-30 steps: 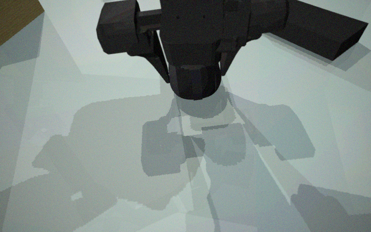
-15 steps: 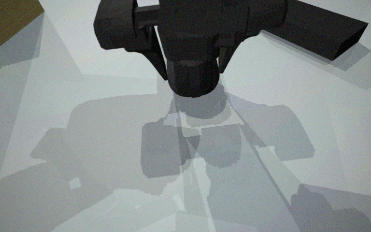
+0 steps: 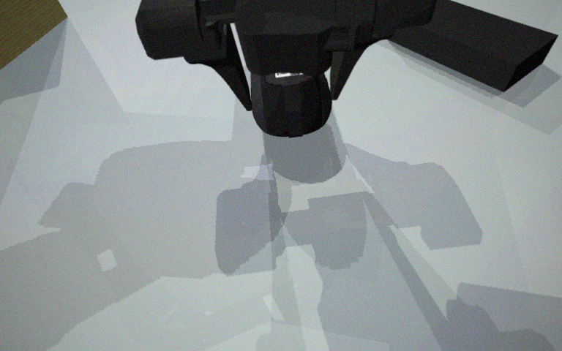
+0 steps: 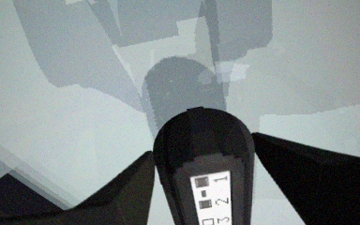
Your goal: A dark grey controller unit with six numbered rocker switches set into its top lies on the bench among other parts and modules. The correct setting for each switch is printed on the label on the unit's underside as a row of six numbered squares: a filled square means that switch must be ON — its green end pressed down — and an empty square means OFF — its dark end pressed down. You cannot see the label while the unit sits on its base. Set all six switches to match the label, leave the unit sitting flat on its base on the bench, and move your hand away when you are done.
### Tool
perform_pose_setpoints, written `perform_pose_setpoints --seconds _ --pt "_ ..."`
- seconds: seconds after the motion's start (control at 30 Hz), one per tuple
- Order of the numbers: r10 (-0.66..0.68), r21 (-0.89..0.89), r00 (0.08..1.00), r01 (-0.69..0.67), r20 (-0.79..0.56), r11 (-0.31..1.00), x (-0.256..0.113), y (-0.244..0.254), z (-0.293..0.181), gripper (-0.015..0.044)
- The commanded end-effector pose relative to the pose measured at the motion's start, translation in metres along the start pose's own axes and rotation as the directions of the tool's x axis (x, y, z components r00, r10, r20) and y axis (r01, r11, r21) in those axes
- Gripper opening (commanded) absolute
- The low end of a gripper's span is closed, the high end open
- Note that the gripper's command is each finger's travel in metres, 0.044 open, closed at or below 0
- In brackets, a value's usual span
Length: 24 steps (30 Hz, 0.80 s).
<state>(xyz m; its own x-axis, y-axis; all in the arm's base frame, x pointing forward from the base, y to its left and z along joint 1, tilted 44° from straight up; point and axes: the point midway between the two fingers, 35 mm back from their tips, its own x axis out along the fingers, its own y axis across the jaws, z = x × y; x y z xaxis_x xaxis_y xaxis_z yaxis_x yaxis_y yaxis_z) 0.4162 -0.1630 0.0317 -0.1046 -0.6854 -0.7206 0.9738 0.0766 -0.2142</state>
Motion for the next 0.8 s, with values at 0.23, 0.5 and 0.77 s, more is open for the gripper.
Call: perform_pose_setpoints --seconds 0.23,0.5,0.77 --pt "0.008 -0.001 1.000 -0.008 0.003 1.000 -0.013 0.002 -0.005 0.0336" --pt "0.008 -0.001 1.000 -0.008 0.003 1.000 -0.019 0.002 -0.008 0.0336" --pt "0.008 -0.001 1.000 -0.008 0.002 1.000 -0.025 0.002 -0.011 0.0336"
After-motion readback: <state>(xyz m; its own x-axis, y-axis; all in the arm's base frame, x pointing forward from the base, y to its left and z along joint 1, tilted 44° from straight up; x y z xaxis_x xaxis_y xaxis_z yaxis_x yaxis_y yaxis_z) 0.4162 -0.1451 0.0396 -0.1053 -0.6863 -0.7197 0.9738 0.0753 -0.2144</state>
